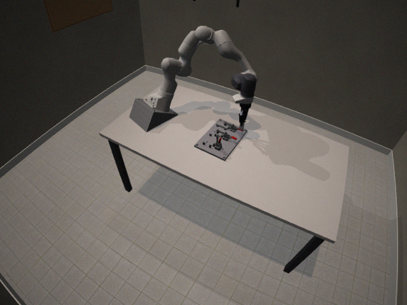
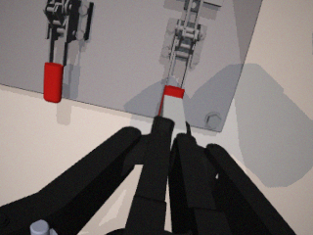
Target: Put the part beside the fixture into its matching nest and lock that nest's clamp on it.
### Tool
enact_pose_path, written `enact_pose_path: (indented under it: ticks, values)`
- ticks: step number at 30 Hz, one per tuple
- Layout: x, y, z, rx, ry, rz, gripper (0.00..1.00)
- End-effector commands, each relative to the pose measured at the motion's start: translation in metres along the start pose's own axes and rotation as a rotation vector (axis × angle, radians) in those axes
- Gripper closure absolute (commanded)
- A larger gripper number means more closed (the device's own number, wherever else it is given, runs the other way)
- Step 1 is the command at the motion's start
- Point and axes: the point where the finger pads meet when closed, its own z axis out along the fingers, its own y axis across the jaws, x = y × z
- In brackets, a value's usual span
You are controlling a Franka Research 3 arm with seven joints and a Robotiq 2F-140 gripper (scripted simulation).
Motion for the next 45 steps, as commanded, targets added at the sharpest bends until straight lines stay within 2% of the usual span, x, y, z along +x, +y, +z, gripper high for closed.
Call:
enact_pose_path:
  ticks: [1,27,38,45]
  values:
    - [0.002,0.001,0.004,-0.003,0.003,-0.001,1.00]
    - [0.002,0.001,0.004,-0.003,0.003,-0.001,1.00]
    - [0.002,0.001,-0.014,-0.003,0.003,-0.001,1.00]
    - [0.001,0.001,-0.038,-0.003,0.003,-0.001,1.00]
